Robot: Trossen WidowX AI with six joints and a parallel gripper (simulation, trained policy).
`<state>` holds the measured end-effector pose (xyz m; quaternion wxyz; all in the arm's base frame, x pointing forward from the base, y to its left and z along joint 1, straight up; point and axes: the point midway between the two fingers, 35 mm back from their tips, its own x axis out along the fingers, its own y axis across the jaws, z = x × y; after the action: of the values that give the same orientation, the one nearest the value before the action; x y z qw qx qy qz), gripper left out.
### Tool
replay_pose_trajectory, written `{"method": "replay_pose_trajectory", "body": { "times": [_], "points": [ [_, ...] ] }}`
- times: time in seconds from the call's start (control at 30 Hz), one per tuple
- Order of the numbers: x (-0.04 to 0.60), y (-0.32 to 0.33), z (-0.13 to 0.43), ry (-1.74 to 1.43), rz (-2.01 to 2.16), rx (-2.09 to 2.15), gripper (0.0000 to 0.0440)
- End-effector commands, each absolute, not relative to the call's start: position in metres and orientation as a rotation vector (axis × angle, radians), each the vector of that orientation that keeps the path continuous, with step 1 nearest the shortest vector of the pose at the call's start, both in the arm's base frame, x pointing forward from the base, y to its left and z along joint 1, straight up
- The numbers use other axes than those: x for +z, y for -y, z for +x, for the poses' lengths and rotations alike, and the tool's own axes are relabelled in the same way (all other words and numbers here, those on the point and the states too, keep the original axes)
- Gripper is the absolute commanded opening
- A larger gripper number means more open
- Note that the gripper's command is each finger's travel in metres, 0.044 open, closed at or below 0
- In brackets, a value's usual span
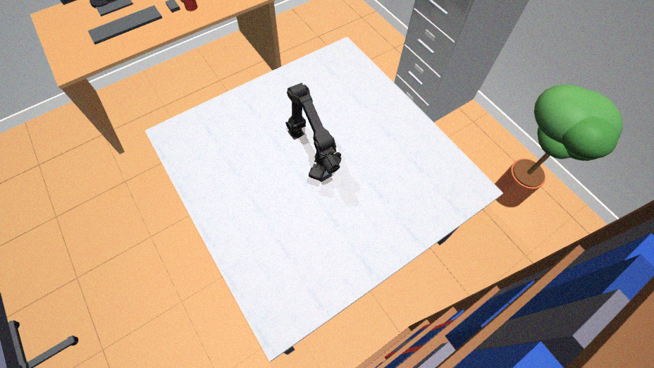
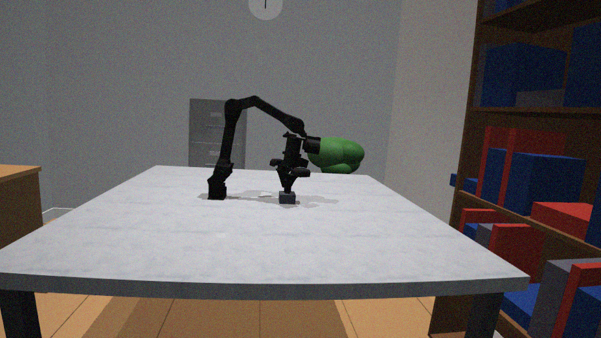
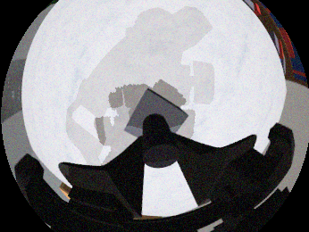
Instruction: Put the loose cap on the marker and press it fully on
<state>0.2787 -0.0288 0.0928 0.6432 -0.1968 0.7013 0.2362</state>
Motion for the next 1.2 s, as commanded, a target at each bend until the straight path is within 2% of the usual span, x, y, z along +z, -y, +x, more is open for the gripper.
{"method": "replay_pose_trajectory", "body": {
  "times": [0.0,0.73,0.83,1.17],
  "points": [
    [0.078,0.036,0.27,-1.66,-0.455,0.533,0.0109],
    [0.078,0.038,0.272,-1.634,-0.495,0.545,0.015],
    [0.081,0.036,0.267,-1.637,-0.494,0.56,0.0192],
    [0.088,0.034,0.262,-1.598,-0.529,0.567,0.044]
  ]
}}
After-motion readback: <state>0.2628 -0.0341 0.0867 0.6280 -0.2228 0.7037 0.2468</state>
